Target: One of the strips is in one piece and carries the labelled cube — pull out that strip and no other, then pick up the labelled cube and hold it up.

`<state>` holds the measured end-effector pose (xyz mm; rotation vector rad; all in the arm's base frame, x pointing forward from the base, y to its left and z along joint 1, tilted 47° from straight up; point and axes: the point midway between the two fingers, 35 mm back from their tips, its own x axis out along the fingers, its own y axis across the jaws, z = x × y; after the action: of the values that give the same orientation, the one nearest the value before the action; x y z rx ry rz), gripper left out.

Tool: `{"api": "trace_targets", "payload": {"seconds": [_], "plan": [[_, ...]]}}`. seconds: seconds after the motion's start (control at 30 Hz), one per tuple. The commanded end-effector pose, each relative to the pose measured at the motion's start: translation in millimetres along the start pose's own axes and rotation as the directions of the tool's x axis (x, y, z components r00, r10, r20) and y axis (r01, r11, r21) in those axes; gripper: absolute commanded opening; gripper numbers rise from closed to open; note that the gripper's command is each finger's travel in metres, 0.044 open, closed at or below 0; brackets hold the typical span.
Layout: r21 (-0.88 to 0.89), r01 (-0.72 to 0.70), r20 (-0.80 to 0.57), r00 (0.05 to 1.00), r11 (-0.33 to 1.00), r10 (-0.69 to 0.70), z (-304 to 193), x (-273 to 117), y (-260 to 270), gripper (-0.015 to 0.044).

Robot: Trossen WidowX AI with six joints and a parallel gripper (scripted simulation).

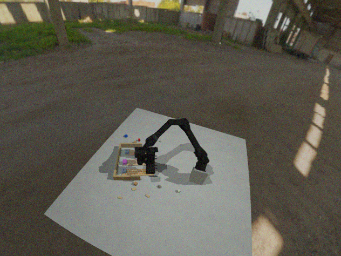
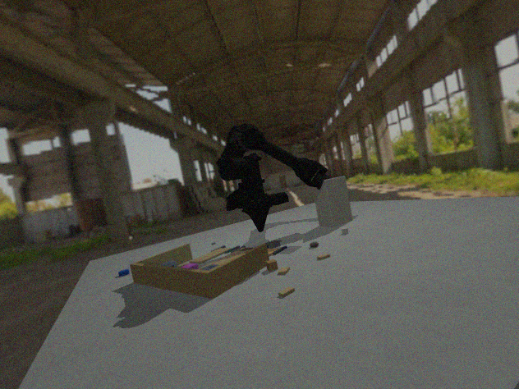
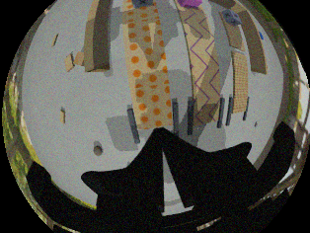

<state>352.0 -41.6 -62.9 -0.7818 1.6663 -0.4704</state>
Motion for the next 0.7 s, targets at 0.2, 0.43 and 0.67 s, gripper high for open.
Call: {"api": "trace_targets", "payload": {"seconds": [0.2, 0.43, 0.67], "plan": [[-0.006, 0.002, -0.008, 1.000, 1.000, -0.002, -0.5, 19.3, 0.6, 0.0000], [-0.006, 0.002, -0.008, 1.000, 1.000, -0.002, 0.1, 31.0, 0.9, 0.0000], [-0.006, 0.003, -0.009, 1.000, 1.000, -0.003, 0.1, 42.7, 1.2, 0.0000]]}}
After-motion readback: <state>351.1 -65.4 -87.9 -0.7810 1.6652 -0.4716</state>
